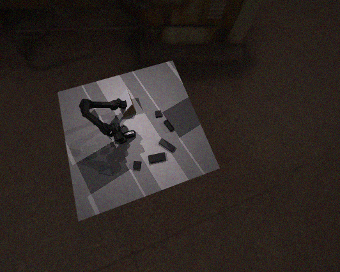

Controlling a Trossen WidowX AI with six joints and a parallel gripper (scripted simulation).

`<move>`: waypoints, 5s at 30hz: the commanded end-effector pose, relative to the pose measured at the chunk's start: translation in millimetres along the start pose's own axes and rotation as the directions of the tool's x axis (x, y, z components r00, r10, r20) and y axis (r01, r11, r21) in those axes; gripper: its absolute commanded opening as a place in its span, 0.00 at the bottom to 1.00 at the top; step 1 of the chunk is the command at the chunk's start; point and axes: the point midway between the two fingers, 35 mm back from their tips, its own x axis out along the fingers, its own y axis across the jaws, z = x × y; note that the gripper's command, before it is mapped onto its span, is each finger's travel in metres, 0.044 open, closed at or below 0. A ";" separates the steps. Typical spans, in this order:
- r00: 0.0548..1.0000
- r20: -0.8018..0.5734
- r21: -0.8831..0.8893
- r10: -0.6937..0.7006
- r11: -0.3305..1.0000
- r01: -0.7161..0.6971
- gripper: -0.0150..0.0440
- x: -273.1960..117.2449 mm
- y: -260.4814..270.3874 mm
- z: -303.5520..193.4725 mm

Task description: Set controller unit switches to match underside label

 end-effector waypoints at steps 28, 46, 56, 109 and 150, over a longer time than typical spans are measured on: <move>1.000 0.009 -0.010 0.009 1.000 -0.009 0.83 21.9 2.8 -12.9; 1.000 0.008 -0.010 0.009 1.000 -0.009 0.83 34.3 2.9 -20.5; 1.000 0.007 -0.010 0.009 1.000 -0.009 0.83 41.4 3.0 -24.1; 1.000 0.003 -0.009 0.010 1.000 -0.010 0.83 78.4 3.4 -35.2; 1.000 -0.006 0.000 0.012 1.000 -0.012 1.00 37.2 4.7 22.4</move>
